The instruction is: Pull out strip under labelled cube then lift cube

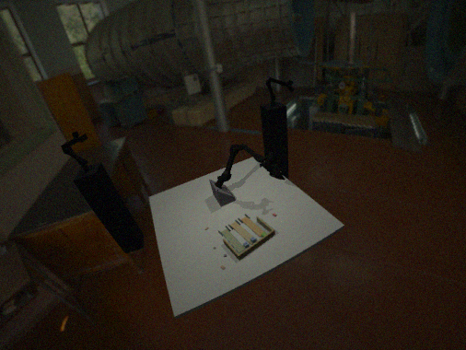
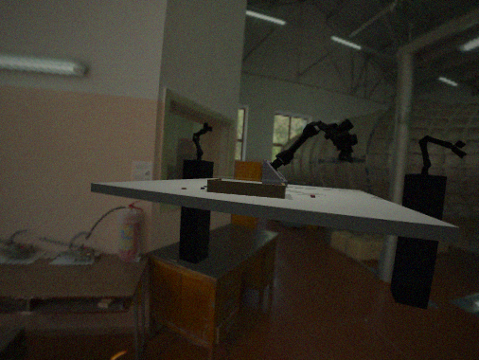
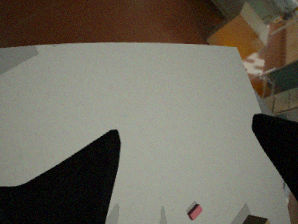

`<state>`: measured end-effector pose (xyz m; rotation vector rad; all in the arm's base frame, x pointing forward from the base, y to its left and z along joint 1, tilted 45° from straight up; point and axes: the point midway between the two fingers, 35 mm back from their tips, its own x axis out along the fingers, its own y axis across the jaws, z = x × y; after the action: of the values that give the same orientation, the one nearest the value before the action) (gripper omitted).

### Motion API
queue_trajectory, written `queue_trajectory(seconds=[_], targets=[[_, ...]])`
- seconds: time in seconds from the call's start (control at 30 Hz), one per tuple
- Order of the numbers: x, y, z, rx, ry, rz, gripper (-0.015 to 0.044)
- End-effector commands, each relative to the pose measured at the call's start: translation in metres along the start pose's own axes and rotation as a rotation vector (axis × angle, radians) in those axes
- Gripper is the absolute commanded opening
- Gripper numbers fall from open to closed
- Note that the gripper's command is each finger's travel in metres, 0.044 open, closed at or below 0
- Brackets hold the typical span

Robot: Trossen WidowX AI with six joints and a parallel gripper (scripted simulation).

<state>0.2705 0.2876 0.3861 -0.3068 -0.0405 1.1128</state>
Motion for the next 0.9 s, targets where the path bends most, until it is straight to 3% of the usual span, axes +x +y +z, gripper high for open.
queue_trajectory(seconds=[0.0, 0.2, 0.43, 0.73, 0.87], targets=[[-0.001, -0.039, -0.063, 0.142, 0.079, -0.071, 0.04], [-0.025, -0.087, -0.161, 0.379, 0.168, -0.186, 0.04], [-0.085, -0.117, -0.269, 0.69, 0.22, -0.341, 0.04], [-0.185, -0.102, -0.379, 1.135, 0.177, -0.566, 0.04], [-0.209, -0.088, -0.399, 1.254, 0.142, -0.625, 0.04]])
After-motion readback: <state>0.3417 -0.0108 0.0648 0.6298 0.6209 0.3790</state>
